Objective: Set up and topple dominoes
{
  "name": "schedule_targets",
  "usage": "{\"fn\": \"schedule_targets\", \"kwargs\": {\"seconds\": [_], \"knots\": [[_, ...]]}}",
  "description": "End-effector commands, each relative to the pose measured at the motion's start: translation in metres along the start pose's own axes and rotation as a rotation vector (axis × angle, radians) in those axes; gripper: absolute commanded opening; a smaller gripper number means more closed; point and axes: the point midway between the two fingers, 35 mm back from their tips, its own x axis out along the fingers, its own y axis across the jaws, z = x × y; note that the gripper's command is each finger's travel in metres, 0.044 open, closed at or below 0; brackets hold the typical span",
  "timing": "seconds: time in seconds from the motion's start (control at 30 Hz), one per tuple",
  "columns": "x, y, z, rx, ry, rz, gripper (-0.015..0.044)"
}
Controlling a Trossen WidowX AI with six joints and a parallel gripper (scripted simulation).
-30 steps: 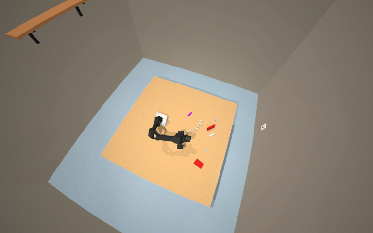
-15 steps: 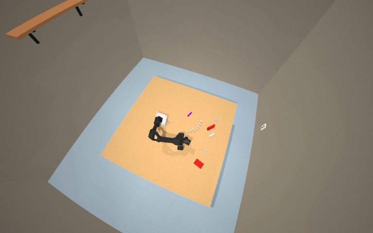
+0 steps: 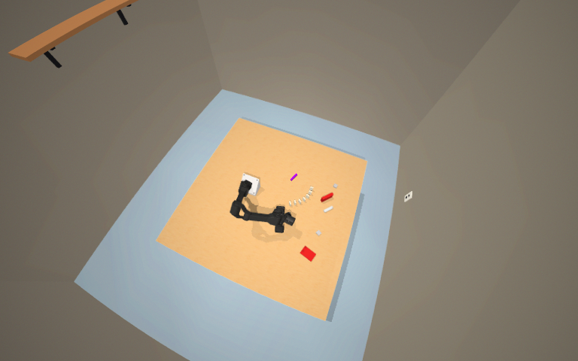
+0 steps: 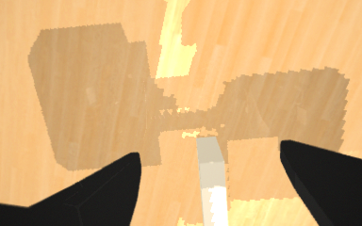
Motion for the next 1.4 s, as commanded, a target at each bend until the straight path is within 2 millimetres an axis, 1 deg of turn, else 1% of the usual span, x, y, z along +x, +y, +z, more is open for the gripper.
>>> {"fn": "schedule_targets", "kwargs": {"seconds": [0.0, 0.23, 0.27, 0.53, 0.57, 0.6, 0.63, 0.8, 0.83, 0.87, 1.1, 1.17, 1.37], "knots": [[0.0, 0.001, 0.001, -0.002, -0.003, 0.002, 0.023], [0.0, 0.001, 0.001, -0.002, -0.003, 0.002, 0.0046], [0.0, 0.001, 0.001, -0.002, -0.003, 0.002, 0.0028], [0.0, 0.001, 0.001, -0.002, -0.003, 0.002, 0.0028], [-0.002, 0.001, 0.0, -0.002, -0.003, 0.003, 0.0028], [-0.009, 0.001, 0.0, -0.002, -0.003, 0.003, 0.0028], [-0.021, 0.002, -0.001, -0.002, -0.003, 0.004, 0.0028], [-0.094, 0.005, -0.008, -0.004, -0.003, 0.007, 0.0028], [-0.105, 0.005, -0.009, -0.004, -0.003, 0.008, 0.0028], [-0.112, 0.006, -0.009, -0.004, -0.003, 0.009, 0.0028], [-0.114, 0.005, -0.008, -0.007, -0.003, 0.009, 0.0028], [-0.116, 0.0, 0.002, -0.03, -0.006, 0.008, 0.0028], [-0.119, -0.021, 0.047, -0.142, -0.016, 0.001, 0.0028]]}}
